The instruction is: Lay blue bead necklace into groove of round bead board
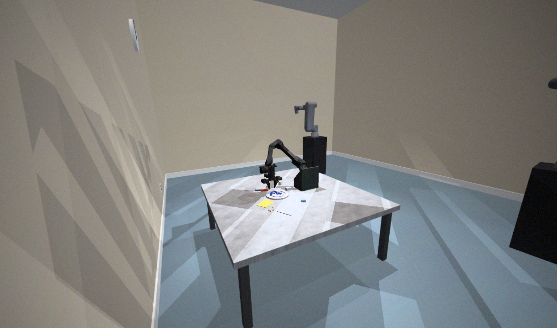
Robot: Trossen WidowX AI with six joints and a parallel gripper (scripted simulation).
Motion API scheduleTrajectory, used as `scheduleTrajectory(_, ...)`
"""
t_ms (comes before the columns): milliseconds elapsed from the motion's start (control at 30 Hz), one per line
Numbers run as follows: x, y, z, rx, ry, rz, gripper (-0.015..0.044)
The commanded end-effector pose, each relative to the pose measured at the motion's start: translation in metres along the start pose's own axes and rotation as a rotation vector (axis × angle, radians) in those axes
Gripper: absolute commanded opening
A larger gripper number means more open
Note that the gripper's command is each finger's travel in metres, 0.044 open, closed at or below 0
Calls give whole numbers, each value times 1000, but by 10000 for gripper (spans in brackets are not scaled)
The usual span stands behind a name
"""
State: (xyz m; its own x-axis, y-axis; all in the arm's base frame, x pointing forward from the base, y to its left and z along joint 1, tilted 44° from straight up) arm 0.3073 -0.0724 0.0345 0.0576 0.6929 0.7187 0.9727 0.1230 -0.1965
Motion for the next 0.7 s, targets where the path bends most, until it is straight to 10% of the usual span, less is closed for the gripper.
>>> scheduleTrajectory(0,1,5,3,-16,3,12,125)
scheduleTrajectory(667,-24,5,2,-18,1,8,120)
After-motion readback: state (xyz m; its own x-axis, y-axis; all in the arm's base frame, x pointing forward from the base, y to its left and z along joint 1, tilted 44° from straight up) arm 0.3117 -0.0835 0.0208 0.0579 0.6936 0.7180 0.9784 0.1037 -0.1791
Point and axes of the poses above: the point midway between the two fingers, 35 mm back from their tips, its own x axis back along the fingers, its own y axis across the jaws, z = x × y, the point moved 9 cm from there along x, back along the fingers, and after that the axes turned 15 degrees about x, right-handed, at the moved point
